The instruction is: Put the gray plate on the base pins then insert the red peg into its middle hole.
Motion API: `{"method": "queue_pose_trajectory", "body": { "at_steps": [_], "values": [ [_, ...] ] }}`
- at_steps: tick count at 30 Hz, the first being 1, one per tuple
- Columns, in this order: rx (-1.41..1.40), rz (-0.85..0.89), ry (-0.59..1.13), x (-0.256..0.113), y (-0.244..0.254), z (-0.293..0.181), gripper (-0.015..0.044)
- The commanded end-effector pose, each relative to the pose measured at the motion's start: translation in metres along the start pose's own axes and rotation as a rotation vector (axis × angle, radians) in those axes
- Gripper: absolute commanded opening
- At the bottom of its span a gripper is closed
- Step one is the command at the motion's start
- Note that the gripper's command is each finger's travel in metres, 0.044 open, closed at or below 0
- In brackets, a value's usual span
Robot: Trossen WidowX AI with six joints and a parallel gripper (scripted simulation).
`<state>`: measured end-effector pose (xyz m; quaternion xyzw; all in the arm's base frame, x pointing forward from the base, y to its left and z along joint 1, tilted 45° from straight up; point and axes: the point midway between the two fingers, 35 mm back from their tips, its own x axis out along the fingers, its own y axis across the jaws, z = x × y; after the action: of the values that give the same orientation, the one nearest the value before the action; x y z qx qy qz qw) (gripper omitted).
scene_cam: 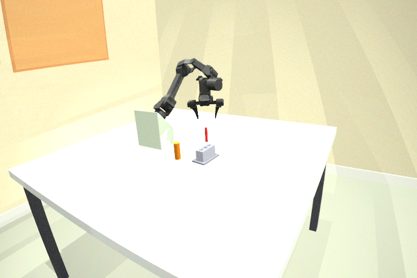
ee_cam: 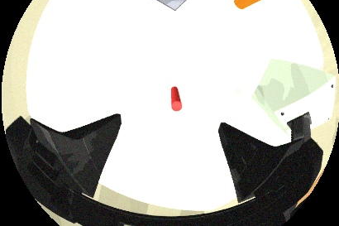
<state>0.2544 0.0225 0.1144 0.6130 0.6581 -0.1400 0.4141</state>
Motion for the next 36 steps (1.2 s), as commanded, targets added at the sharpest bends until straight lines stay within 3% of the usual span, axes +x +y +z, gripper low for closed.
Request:
{"method": "queue_pose_trajectory", "body": {
  "at_steps": [1, 36],
  "values": [
    [0.008, -0.009, 0.016, 0.019, -0.005, -0.004, 0.044],
    [0.008, -0.008, 0.016, 0.075, -0.006, -0.004, 0.044]
  ]
}}
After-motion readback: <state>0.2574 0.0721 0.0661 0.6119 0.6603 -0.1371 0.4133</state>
